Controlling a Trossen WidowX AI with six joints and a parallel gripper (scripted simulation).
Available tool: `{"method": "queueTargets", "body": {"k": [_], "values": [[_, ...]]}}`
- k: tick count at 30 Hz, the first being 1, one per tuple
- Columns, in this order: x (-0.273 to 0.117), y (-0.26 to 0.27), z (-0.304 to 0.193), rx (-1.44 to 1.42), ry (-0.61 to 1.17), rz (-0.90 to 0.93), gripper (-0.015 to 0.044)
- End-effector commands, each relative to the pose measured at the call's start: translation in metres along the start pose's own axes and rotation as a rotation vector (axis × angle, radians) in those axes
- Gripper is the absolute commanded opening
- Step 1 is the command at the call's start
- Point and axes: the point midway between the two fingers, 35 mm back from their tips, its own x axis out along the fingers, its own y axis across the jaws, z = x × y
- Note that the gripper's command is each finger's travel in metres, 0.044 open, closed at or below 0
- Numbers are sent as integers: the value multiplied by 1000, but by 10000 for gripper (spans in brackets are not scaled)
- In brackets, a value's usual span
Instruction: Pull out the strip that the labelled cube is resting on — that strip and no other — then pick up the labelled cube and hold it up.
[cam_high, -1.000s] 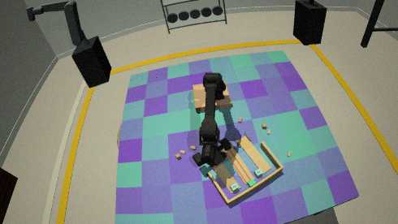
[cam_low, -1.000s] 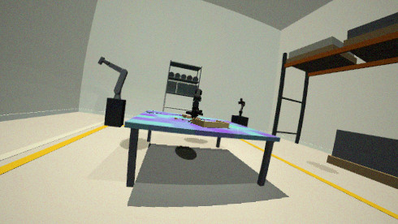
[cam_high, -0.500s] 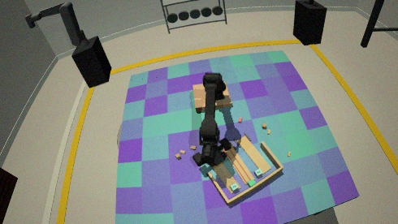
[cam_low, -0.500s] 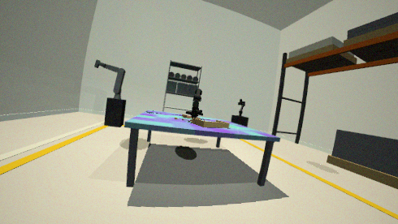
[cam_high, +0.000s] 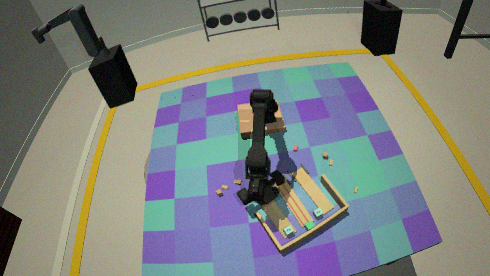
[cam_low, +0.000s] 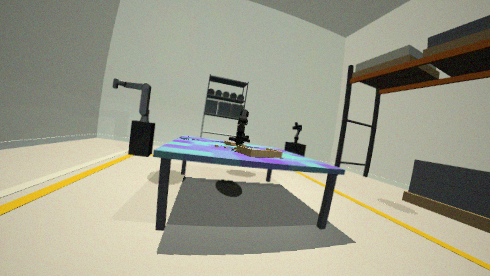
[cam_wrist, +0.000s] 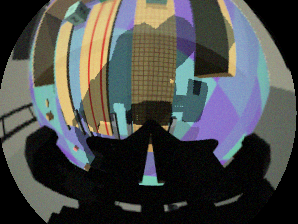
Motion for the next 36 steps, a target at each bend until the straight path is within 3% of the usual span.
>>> {"method": "queueTargets", "body": {"k": [1,36], "values": [[3,-1,1,1,1,-1,0],[5,1,-37,2,4,-1,0]]}}
